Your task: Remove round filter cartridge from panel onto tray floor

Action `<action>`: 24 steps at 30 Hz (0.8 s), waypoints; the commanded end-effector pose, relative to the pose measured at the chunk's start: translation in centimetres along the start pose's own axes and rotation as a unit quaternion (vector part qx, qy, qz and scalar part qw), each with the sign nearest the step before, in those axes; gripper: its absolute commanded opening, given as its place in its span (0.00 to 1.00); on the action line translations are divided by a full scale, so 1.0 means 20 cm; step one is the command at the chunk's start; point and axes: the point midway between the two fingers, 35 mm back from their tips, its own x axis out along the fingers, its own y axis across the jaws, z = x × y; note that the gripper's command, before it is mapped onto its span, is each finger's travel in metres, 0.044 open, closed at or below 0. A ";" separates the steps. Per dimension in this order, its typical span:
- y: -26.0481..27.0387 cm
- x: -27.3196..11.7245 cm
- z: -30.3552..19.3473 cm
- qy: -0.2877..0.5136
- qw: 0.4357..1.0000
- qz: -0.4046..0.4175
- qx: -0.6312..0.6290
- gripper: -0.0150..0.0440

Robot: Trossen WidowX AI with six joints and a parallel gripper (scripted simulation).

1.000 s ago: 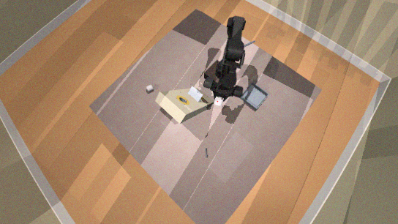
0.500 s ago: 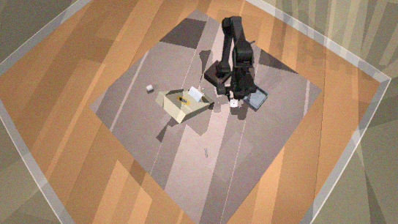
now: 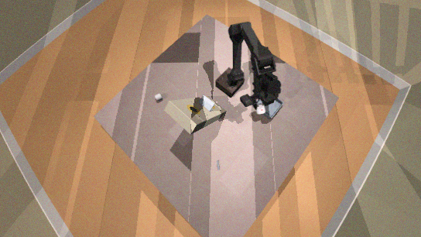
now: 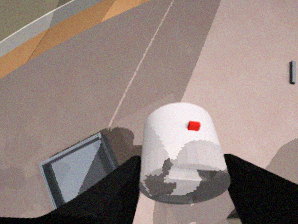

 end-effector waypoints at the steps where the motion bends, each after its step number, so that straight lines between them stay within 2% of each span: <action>1: 0.03 0.00 0.00 -0.004 1.000 0.008 -0.013 0.25; 24: 0.45 0.30 -0.20 -0.002 0.985 0.089 -0.148 0.25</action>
